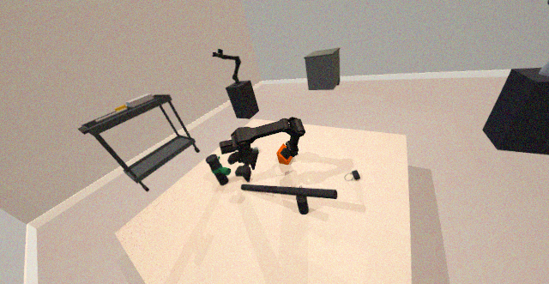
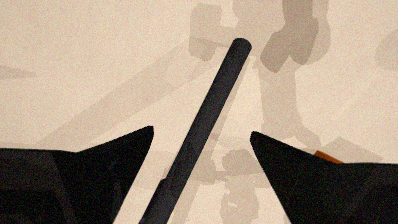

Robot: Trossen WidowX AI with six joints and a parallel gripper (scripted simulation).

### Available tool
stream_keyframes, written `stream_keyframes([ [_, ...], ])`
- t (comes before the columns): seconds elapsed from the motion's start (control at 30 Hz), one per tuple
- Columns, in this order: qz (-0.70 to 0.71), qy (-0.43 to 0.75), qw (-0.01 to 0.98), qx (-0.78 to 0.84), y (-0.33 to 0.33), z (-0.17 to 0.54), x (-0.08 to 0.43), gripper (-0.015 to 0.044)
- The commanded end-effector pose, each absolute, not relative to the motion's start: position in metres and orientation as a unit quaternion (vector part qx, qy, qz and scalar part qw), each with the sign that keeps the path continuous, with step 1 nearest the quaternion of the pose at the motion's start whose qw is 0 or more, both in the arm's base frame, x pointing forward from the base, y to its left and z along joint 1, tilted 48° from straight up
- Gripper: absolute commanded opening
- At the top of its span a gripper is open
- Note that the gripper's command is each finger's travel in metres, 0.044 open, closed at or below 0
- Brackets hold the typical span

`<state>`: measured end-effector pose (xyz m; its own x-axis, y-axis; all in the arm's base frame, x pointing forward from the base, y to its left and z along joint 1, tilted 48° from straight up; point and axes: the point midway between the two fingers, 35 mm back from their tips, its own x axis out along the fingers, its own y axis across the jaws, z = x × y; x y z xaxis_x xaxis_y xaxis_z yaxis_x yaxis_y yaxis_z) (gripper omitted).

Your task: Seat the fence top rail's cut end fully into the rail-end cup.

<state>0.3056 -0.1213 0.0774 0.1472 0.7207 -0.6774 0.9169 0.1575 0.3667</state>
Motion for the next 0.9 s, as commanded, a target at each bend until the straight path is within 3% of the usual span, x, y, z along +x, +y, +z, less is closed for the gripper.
stream_keyframes([
  [0.0,-0.250,0.663,0.261,0.656,-0.099,0.073,0.307,0.0440],
  [0.87,-0.249,0.663,0.260,0.656,-0.062,0.040,0.307,0.0440],
])
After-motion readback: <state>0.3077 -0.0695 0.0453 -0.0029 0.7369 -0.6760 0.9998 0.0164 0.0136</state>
